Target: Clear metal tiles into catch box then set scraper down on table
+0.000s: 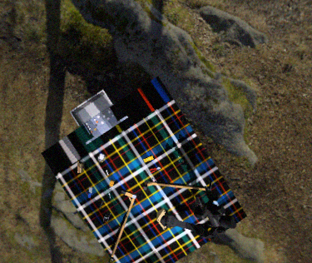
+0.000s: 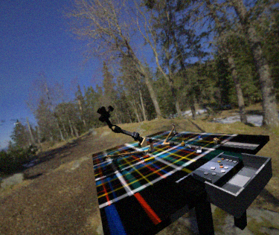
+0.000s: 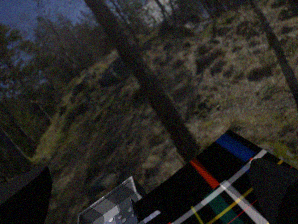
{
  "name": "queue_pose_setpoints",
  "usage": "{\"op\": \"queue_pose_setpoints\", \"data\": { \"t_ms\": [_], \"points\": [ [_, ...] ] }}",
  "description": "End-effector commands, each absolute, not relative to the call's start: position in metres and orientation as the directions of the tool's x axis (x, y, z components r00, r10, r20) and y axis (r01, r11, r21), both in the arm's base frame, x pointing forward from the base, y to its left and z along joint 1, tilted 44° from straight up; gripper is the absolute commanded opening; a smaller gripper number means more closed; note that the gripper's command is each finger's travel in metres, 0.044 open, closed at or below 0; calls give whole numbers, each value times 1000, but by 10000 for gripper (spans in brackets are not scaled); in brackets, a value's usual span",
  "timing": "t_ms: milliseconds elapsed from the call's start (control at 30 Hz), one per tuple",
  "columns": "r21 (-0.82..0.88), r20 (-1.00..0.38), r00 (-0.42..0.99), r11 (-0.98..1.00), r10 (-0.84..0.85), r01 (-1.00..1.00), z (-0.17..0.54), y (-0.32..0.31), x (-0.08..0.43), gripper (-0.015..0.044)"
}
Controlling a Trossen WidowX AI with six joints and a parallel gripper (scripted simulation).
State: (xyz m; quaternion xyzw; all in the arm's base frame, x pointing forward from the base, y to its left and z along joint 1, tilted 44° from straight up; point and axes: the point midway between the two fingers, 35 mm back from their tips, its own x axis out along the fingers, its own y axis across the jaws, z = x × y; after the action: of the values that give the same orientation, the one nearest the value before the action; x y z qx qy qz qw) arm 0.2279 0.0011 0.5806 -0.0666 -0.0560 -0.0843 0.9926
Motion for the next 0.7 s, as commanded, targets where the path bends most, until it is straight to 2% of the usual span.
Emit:
{"op": "queue_pose_setpoints", "data": {
  "t_ms": [0, 667],
  "points": [
    [-110, 128, 972, 972, -195, 209, 583, -11, 217, 440],
    [-86, 113, 915, 913, -388, 398, 579, -58, 171, 440]
  ]
}}
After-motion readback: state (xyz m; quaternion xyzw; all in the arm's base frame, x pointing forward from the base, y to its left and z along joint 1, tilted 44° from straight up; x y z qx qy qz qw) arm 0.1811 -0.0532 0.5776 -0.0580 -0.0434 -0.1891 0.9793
